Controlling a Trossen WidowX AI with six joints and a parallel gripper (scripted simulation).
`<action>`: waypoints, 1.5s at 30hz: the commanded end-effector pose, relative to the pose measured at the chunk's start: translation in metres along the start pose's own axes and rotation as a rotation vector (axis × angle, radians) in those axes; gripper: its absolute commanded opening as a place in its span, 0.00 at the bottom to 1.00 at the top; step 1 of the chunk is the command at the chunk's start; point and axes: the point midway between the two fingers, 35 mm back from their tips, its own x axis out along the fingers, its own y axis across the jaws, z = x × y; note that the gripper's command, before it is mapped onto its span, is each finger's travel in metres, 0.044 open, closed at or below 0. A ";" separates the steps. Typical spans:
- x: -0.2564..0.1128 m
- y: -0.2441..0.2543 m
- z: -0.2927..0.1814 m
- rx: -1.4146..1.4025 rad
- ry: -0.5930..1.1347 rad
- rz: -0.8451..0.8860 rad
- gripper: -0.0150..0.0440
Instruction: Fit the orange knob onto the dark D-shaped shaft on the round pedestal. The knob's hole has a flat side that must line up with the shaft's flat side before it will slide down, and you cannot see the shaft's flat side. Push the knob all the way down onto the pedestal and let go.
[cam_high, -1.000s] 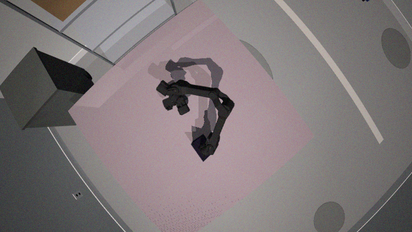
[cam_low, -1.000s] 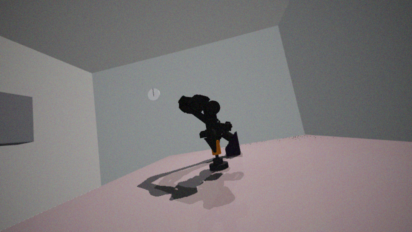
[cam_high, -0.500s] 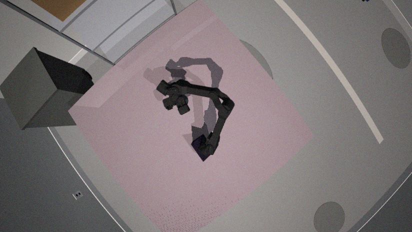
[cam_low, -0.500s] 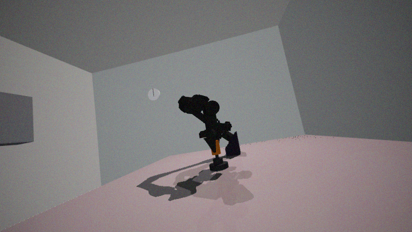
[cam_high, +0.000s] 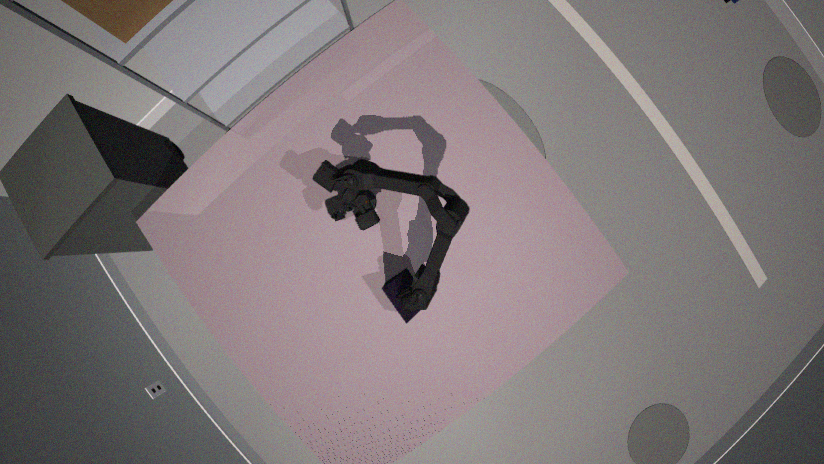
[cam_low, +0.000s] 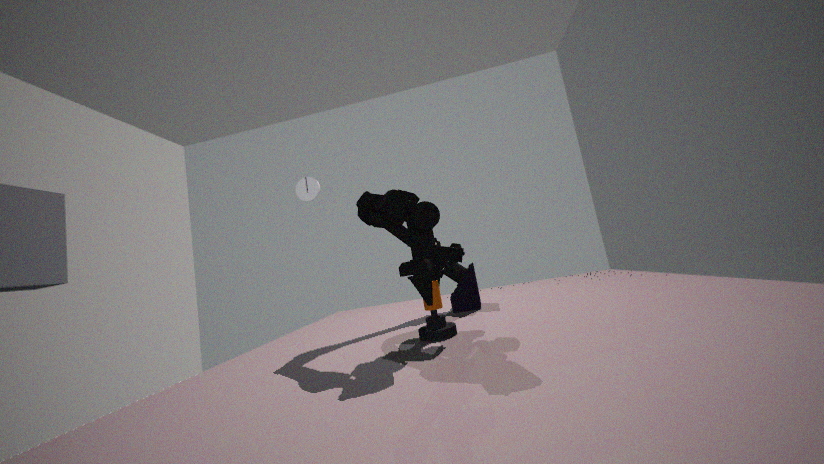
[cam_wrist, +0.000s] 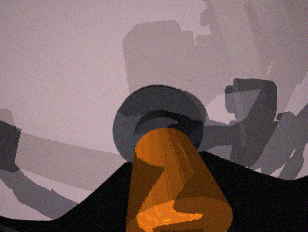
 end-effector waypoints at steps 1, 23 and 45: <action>0.001 0.001 -0.001 -0.003 0.001 0.001 0.25; -0.004 -0.001 -0.002 -0.079 0.001 0.001 0.25; -0.002 0.000 -0.002 -0.212 0.001 0.001 0.25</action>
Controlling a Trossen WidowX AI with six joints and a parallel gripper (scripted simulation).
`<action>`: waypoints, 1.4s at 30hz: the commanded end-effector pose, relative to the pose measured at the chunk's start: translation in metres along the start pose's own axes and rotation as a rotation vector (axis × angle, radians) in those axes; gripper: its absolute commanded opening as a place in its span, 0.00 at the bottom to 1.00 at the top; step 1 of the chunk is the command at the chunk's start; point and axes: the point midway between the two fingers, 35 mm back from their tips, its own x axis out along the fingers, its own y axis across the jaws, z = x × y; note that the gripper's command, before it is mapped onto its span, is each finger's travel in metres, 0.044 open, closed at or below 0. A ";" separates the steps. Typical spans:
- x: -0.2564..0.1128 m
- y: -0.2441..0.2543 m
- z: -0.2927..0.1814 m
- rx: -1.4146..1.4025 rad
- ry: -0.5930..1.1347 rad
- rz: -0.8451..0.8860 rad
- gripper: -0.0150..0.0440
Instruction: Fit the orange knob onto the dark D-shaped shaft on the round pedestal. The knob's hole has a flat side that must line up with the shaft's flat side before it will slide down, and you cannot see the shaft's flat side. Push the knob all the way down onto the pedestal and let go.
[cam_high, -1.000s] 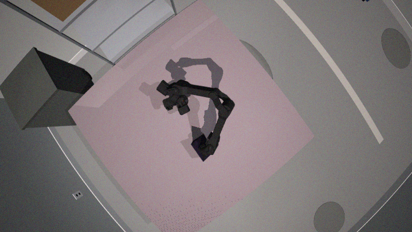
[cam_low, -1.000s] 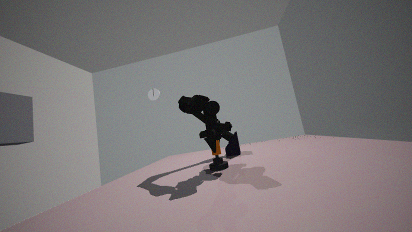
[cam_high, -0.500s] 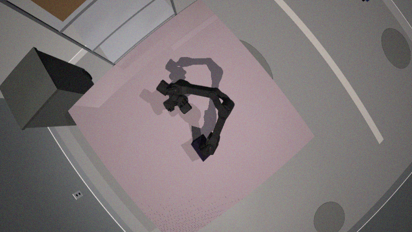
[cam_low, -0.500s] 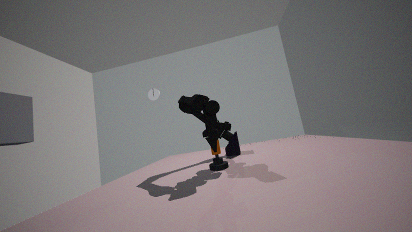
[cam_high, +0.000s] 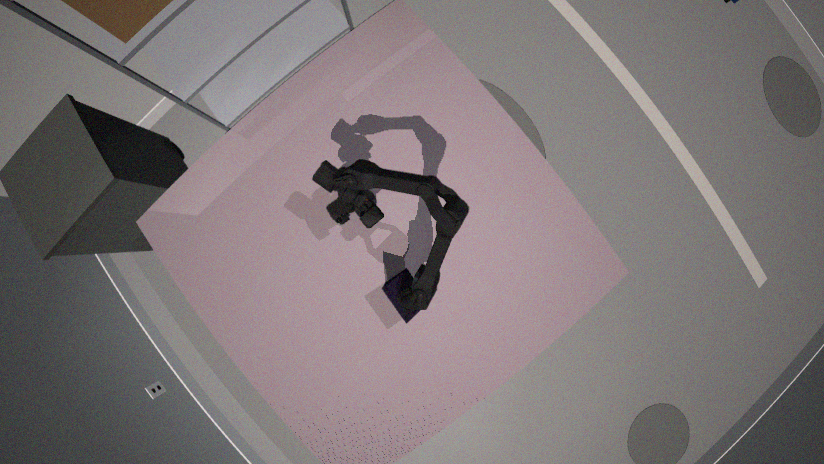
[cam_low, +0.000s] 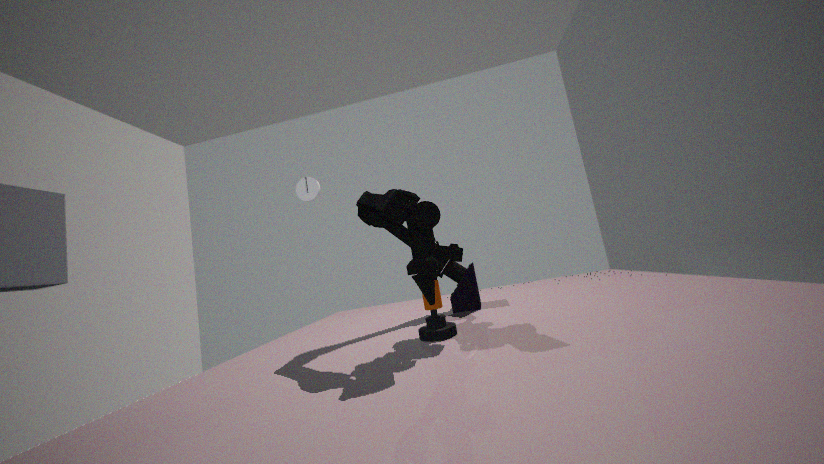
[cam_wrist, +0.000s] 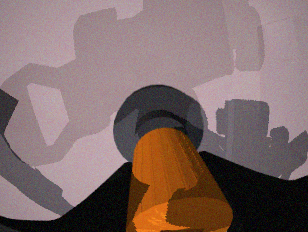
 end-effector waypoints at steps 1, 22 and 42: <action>-0.002 0.001 -0.002 -0.002 -0.001 -0.002 0.25; 0.000 0.000 0.000 -0.002 -0.001 -0.002 0.25; -0.001 0.000 -0.001 -0.002 -0.001 -0.002 0.25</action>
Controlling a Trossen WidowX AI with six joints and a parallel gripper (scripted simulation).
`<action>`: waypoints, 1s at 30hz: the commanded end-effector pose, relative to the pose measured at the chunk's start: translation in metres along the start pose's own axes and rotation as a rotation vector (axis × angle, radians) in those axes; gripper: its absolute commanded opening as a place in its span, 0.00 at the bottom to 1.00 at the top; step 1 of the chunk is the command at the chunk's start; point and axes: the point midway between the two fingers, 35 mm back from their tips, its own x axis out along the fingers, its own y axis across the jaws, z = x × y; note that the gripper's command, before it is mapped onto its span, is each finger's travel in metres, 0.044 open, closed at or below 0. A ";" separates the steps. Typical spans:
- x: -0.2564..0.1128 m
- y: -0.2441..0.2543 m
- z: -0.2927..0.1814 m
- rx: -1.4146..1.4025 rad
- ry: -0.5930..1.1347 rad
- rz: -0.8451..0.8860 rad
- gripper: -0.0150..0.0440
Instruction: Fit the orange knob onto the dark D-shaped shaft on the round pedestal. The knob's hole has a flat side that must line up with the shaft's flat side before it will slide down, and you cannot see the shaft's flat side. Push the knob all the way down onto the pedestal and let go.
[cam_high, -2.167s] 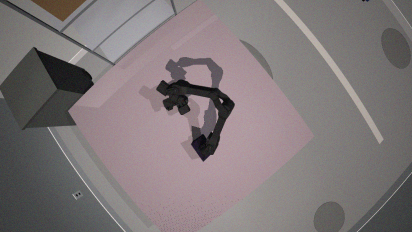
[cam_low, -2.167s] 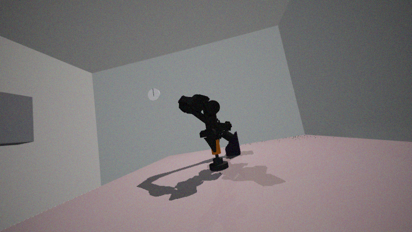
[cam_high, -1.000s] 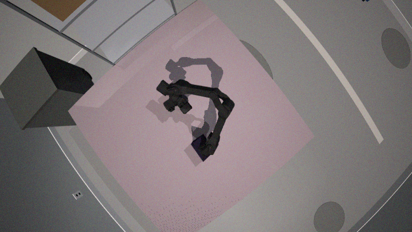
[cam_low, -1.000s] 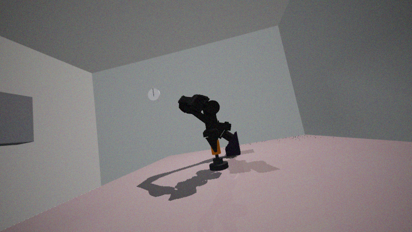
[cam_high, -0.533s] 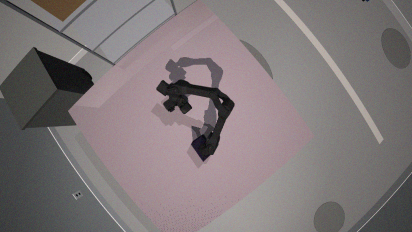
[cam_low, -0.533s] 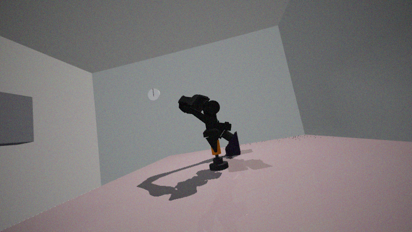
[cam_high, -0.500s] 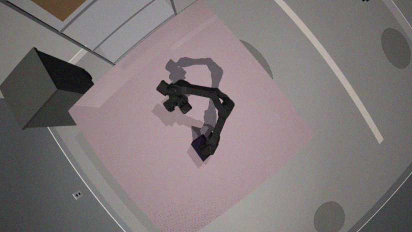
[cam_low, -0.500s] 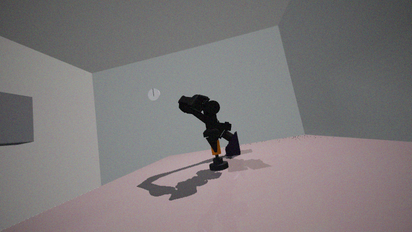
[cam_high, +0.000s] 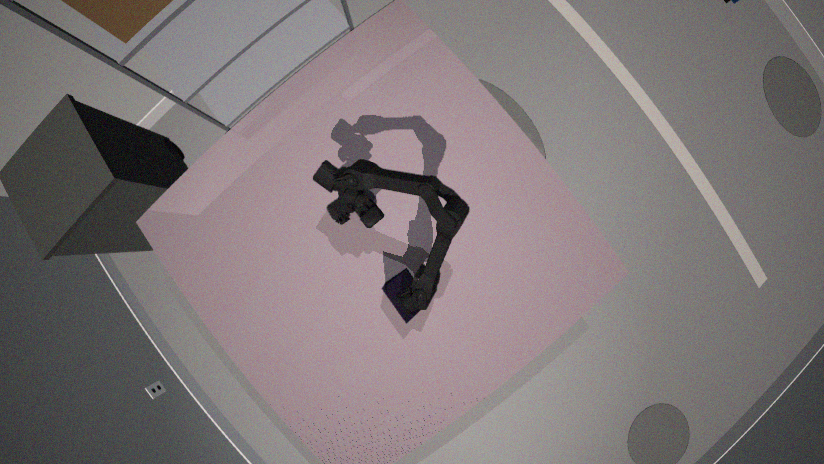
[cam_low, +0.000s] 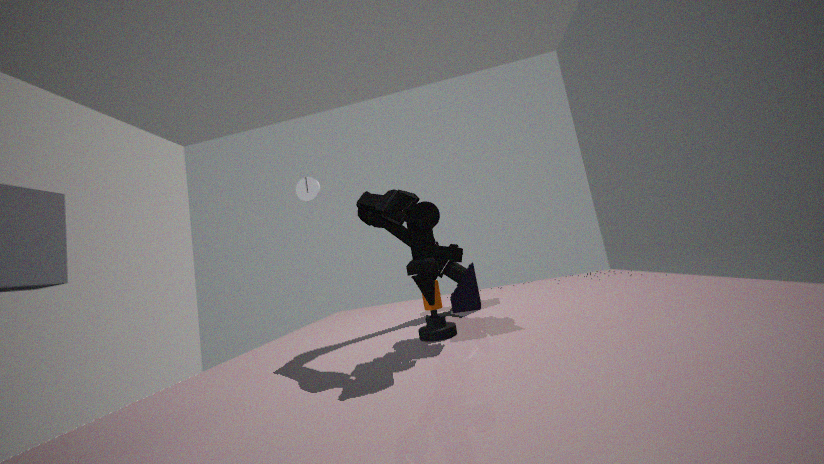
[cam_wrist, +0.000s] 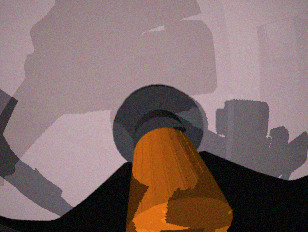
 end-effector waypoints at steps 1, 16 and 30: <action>-0.003 0.000 -0.001 -0.001 0.000 0.000 0.25; -0.001 -0.002 0.000 -0.210 0.001 0.000 0.25; -0.003 0.000 -0.001 -0.210 0.001 0.000 0.25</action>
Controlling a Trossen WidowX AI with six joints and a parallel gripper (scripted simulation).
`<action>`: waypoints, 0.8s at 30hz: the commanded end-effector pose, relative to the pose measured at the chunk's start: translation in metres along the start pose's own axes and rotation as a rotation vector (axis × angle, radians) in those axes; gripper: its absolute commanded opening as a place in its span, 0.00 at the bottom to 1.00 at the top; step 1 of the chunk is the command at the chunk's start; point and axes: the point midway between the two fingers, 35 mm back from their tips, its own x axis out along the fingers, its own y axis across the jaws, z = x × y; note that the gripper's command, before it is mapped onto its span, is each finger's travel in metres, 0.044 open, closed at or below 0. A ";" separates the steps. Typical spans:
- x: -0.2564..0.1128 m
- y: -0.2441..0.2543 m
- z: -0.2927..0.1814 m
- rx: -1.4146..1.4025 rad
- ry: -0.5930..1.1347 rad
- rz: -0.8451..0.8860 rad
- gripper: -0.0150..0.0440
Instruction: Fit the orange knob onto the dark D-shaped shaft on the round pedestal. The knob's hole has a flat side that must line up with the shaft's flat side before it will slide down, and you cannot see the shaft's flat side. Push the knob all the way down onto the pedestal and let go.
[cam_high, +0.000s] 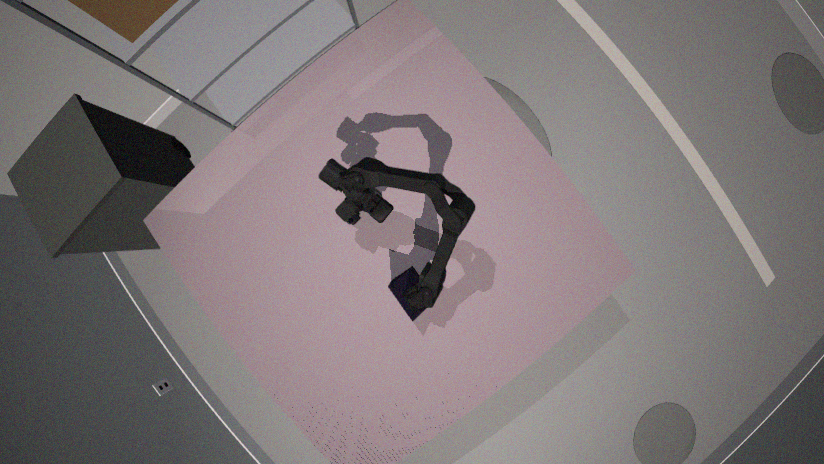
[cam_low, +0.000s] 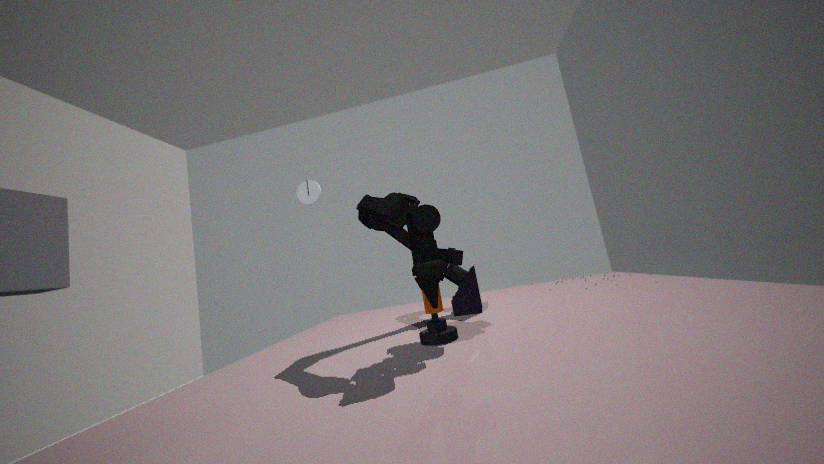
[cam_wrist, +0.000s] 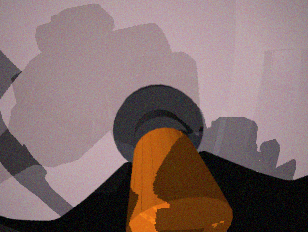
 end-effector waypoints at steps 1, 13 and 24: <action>-0.002 0.000 -0.002 -0.002 0.000 -0.001 0.25; 0.001 -0.001 -0.001 -0.002 0.000 -0.001 0.25; 0.001 0.001 0.000 -0.002 0.000 -0.001 0.25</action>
